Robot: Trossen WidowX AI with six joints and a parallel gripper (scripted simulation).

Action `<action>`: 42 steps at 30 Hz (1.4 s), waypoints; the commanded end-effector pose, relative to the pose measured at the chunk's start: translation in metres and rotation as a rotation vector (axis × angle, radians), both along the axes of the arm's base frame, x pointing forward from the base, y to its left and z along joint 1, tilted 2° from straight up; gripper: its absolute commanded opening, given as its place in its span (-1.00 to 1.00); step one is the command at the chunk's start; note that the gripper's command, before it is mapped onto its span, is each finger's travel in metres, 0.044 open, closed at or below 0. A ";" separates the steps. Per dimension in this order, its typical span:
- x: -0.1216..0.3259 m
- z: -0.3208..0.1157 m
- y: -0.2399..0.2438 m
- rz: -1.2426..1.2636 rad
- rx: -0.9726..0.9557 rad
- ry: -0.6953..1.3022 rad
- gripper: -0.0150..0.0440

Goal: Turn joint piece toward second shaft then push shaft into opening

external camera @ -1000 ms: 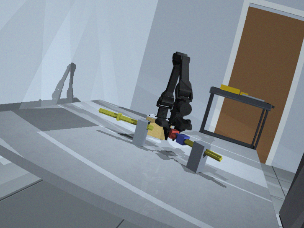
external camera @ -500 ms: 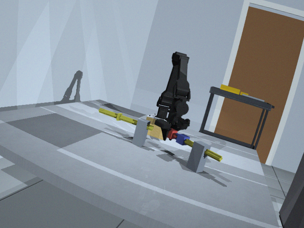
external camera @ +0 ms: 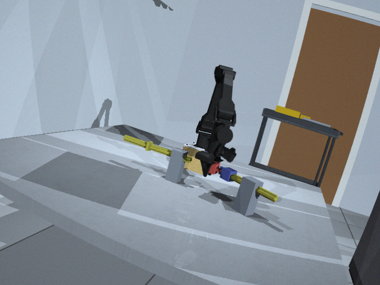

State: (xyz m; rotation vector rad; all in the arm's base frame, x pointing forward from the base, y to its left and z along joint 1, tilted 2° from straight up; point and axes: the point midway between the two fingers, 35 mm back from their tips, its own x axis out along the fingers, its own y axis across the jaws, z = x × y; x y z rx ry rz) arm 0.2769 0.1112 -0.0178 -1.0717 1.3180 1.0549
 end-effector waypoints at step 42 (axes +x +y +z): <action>0.008 0.000 -0.001 0.165 0.002 0.003 0.99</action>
